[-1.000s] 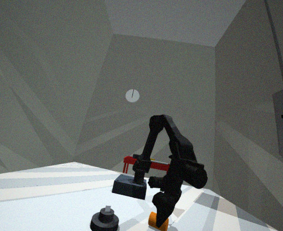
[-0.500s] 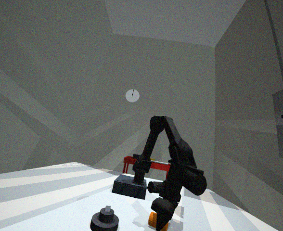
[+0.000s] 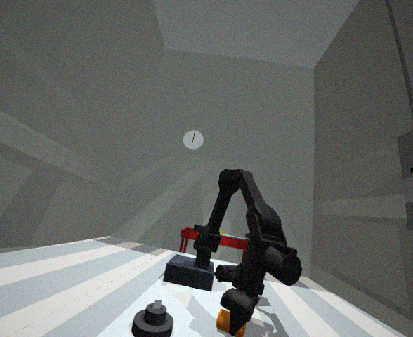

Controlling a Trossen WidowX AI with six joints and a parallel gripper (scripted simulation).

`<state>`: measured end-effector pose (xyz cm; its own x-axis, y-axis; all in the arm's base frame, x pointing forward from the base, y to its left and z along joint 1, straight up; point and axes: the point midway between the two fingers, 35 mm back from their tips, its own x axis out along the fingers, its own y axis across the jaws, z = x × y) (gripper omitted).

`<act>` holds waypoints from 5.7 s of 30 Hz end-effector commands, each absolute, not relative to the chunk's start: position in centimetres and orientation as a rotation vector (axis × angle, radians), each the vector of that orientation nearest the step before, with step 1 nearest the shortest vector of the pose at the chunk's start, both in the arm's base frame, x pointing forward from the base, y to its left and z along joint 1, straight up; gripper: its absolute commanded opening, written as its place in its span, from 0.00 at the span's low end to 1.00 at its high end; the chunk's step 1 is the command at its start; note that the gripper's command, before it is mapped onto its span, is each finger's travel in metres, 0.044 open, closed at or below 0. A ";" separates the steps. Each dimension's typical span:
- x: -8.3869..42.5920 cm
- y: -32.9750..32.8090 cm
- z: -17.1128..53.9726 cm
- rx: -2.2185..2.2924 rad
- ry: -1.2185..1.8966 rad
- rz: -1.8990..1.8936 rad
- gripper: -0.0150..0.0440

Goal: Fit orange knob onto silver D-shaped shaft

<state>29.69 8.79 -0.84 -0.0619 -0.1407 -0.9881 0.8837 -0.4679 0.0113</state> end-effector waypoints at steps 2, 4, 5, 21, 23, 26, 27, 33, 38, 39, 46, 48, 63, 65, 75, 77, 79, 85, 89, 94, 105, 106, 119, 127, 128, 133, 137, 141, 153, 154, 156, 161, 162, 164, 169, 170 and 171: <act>29.7 8.8 -0.9 1.420 0.836 -1.646 0.60; 29.7 8.8 -0.9 1.420 0.836 -1.646 0.58; 29.7 8.8 -0.9 1.420 0.836 -1.646 0.57; 29.3 7.9 -0.1 1.592 0.944 -1.527 0.56; 29.2 7.7 0.0 1.621 0.962 -1.504 0.56; 29.1 7.5 0.2 1.664 0.988 -1.471 0.56; 29.0 7.4 0.2 1.679 0.997 -1.460 0.56; 28.7 6.9 0.4 1.762 1.047 -1.391 0.56; 28.5 6.5 0.6 1.829 1.088 -1.331 0.56; 28.5 6.4 0.6 1.842 1.096 -1.319 0.56; 28.1 5.7 0.8 1.932 1.151 -1.231 0.56; 28.0 5.6 0.8 1.958 1.166 -1.205 0.56; 27.3 4.2 0.8 2.141 1.278 -0.996 0.56; 27.2 4.0 0.8 2.167 1.294 -0.963 0.56; 26.6 3.0 0.5 2.292 1.371 -0.791 0.56; 26.5 2.8 0.4 2.316 1.386 -0.755 0.56; 26.4 2.6 0.3 2.339 1.400 -0.718 0.56; 26.4 2.5 0.4 2.320 1.388 -0.747 0.56; 26.5 2.6 0.4 2.333 1.398 -0.729 0.69; 26.5 2.6 0.4 2.333 1.398 -0.729 0.69; 26.5 2.6 0.4 2.333 1.398 -0.729 0.69; 26.5 2.6 0.4 2.333 1.398 -0.729 0.69; 26.5 2.6 0.4 2.333 1.398 -0.729 0.96; 26.5 2.6 0.4 2.333 1.398 -0.729 1.00; 26.5 2.6 0.4 2.333 1.398 -0.729 1.00; 26.8 2.5 5.0 2.331 1.397 -0.731 1.00; 26.4 2.6 8.4 2.330 1.396 -0.733 1.00; 26.4 2.6 8.4 2.330 1.396 -0.733 1.00; 26.4 2.9 10.0 1.623 0.980 -1.523 1.00; 26.4 2.8 10.4 1.587 0.942 -1.537 1.00; 26.4 2.8 10.5 1.575 0.929 -1.541 1.00; 26.4 2.8 10.5 1.575 0.929 -1.541 1.00; 26.4 2.8 10.5 1.575 0.929 -1.541 1.00; 26.4 2.8 10.5 1.575 0.929 -1.541 1.00; 26.4 2.8 10.5 1.575 0.929 -1.541 1.00; 26.4 2.8 10.5 1.564 0.939 -1.530 1.00; 26.4 2.8 10.5 1.529 0.970 -1.496 1.00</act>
<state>26.34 2.83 10.44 0.0195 0.0131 -0.9997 0.8867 -0.4623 0.0112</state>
